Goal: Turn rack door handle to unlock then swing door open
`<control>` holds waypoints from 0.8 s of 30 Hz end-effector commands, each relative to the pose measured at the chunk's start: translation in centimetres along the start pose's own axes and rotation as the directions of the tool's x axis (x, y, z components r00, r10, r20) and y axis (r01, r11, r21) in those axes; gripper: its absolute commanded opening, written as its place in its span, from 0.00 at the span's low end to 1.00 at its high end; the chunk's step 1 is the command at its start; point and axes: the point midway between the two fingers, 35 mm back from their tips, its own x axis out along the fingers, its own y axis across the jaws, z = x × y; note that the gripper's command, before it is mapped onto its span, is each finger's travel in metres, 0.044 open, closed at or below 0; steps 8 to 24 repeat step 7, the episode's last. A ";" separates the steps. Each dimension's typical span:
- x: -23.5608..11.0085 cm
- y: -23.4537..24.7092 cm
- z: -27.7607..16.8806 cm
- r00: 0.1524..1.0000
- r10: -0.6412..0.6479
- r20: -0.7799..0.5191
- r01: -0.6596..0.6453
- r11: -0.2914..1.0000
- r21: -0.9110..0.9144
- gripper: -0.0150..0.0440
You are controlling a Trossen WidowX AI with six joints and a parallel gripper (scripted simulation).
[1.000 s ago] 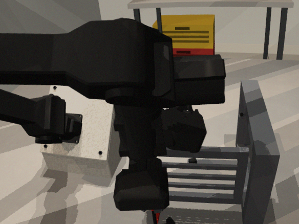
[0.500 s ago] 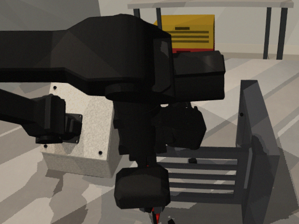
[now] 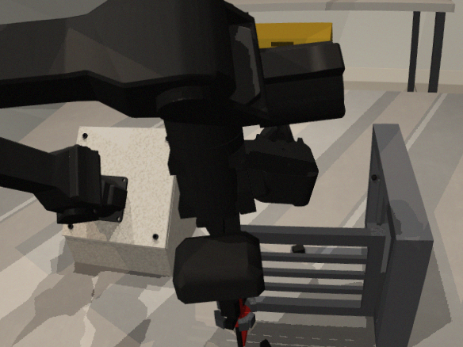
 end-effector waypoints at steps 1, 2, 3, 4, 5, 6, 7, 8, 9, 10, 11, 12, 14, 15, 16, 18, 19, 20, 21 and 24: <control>-0.8 0.0 0.0 1.000 0.005 0.012 -0.005 1.000 0.001 0.74; -0.9 0.0 0.0 1.000 0.005 0.013 -0.005 1.000 -0.001 0.74; -1.1 0.0 0.0 1.000 0.005 0.015 -0.005 1.000 -0.002 0.74; -1.3 0.0 0.0 1.000 0.006 0.017 -0.006 1.000 -0.004 0.74; -1.4 0.0 0.0 1.000 0.006 0.019 -0.006 1.000 -0.005 0.74; -1.6 0.0 0.0 1.000 0.006 0.021 -0.006 1.000 -0.007 0.74; -1.7 0.0 0.0 1.000 0.006 0.023 -0.006 1.000 -0.008 0.74; -1.7 0.0 0.0 1.000 0.006 0.023 -0.006 1.000 -0.008 0.74; -1.7 0.0 0.0 1.000 0.006 0.023 -0.006 1.000 -0.008 0.74; -1.7 0.0 0.0 1.000 0.006 0.023 -0.006 1.000 -0.008 0.74; -1.7 0.0 0.0 1.000 0.006 0.023 -0.006 1.000 -0.008 0.74; -1.7 0.0 0.0 1.000 0.006 0.023 -0.006 1.000 -0.008 0.74; -1.7 0.0 0.0 1.000 0.006 0.023 -0.006 1.000 -0.008 0.74; -1.7 0.0 0.0 1.000 0.006 0.023 -0.006 1.000 -0.008 0.74; -1.7 0.0 0.0 1.000 0.006 0.023 -0.006 1.000 -0.008 0.74; -1.7 0.0 0.0 1.000 0.006 0.023 -0.006 1.000 -0.008 0.74; -1.7 0.0 0.0 1.000 0.006 0.023 -0.006 1.000 -0.008 0.74; -1.7 0.0 0.0 1.000 0.006 0.023 -0.006 1.000 -0.008 0.74; -1.7 0.0 0.0 1.000 0.006 0.023 -0.006 1.000 -0.008 0.74; -1.7 0.0 0.0 1.000 0.006 0.023 -0.006 1.000 -0.008 0.74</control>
